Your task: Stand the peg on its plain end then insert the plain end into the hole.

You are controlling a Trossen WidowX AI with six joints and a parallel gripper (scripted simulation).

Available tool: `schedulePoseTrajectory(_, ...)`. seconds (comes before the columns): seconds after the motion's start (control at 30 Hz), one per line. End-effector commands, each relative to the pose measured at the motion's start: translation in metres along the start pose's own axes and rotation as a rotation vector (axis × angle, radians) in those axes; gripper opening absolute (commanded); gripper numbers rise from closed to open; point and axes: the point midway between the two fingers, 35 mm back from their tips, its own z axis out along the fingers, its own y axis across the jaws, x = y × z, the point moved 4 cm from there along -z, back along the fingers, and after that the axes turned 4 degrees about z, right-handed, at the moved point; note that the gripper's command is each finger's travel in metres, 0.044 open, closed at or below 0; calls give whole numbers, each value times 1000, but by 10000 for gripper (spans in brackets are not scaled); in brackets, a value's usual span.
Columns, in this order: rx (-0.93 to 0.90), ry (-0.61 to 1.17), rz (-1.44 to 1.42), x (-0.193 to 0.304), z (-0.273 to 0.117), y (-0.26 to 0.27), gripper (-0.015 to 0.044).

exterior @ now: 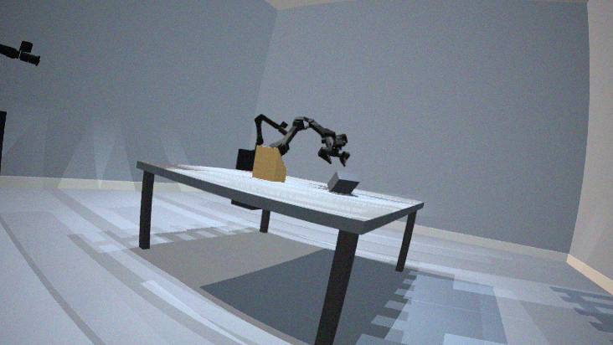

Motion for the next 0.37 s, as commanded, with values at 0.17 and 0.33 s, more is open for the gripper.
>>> schedulePoseTrajectory(0.17, -5, 1, -4, 0, -12, 0, 440)
schedulePoseTrajectory(0.33, -5, 2, -4, 0, -19, 0, 440)
